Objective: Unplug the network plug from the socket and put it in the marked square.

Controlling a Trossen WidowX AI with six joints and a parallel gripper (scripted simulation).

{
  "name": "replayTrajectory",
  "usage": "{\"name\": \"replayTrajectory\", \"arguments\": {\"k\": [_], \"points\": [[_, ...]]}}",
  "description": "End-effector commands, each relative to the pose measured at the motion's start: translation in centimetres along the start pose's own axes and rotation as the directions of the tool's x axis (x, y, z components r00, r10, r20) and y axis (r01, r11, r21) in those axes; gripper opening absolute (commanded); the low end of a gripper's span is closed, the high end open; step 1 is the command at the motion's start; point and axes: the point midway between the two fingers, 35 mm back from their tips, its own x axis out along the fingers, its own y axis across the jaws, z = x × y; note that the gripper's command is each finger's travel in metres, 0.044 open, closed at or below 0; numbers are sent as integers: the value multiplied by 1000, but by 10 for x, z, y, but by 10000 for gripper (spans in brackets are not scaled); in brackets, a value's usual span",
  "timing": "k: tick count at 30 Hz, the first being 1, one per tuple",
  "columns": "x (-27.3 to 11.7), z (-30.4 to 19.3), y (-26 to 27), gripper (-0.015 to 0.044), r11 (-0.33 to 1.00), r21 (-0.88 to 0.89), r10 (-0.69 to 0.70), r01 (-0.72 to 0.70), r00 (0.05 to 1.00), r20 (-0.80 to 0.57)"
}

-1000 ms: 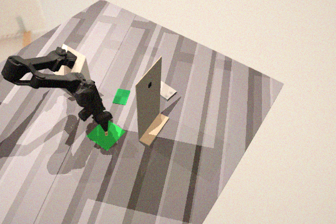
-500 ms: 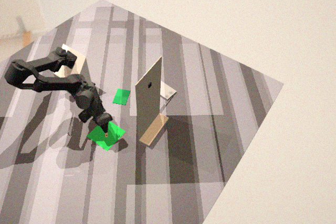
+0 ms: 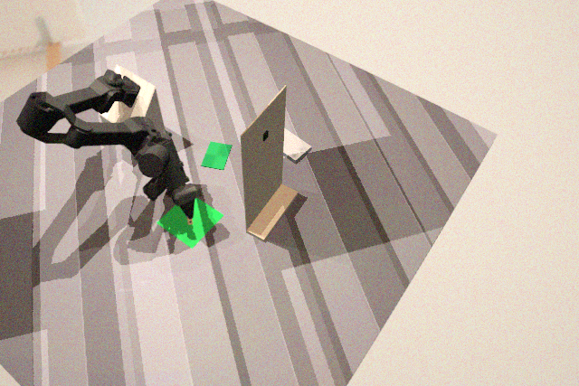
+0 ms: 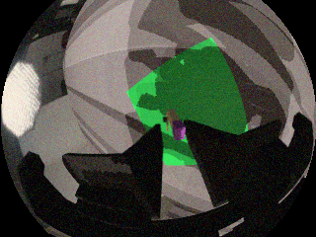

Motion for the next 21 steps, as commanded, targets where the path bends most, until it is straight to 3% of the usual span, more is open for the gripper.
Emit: {"name": "replayTrajectory", "arguments": {"k": [1,21], "points": [[0,0,0,156,1000,0,0,0,1000,0],[-19,-1,1,156,1000,-1,-1,1,1000,-3]]}}
